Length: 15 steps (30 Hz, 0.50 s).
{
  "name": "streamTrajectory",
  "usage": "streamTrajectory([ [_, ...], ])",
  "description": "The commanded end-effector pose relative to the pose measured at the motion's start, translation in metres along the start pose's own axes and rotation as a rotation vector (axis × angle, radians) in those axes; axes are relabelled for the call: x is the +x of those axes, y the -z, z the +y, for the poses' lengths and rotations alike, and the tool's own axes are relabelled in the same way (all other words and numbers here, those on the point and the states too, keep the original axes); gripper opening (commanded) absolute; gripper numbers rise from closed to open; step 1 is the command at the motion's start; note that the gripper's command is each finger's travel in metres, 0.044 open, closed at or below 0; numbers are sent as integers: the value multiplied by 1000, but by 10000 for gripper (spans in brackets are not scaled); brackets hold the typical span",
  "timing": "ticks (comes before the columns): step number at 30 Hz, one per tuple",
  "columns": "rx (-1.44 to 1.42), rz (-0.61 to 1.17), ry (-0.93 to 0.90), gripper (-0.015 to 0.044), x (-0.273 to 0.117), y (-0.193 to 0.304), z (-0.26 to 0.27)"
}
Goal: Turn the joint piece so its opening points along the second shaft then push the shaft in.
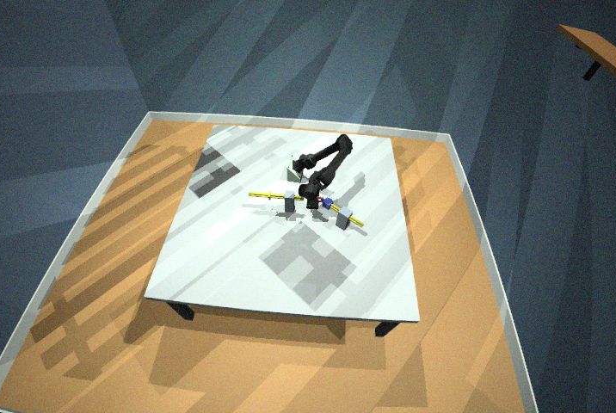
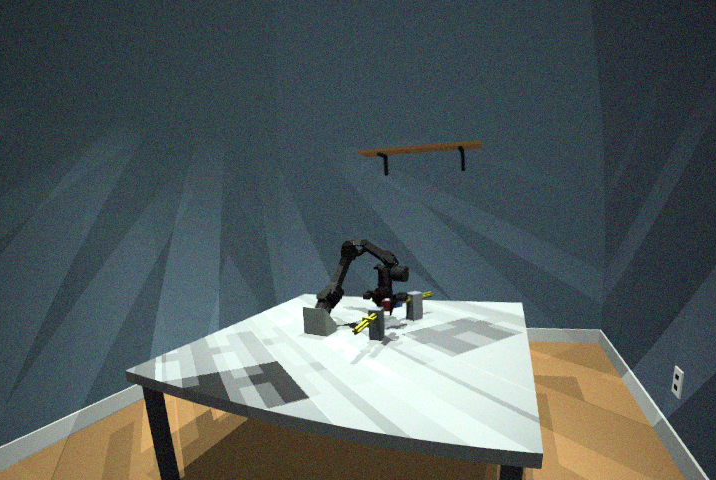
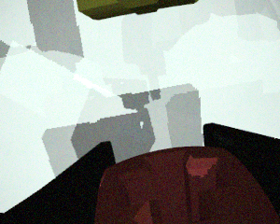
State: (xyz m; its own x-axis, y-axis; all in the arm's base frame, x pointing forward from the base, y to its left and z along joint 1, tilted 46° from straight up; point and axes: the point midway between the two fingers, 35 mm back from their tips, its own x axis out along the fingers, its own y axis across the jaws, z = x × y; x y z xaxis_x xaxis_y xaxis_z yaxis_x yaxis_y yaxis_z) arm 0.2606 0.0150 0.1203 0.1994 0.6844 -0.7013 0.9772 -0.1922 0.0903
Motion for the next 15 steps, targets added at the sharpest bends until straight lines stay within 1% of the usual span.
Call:
streamTrajectory([
  [1,0,0,0,0,0,0,0],
  [2,0,0,0,0,0,0,0],
  [7,0,0,0,131,0,0,0],
  [8,0,0,0,147,0,0,0],
  [10,0,0,0,147,0,0,0],
  [15,0,0,0,278,0,0,0],
])
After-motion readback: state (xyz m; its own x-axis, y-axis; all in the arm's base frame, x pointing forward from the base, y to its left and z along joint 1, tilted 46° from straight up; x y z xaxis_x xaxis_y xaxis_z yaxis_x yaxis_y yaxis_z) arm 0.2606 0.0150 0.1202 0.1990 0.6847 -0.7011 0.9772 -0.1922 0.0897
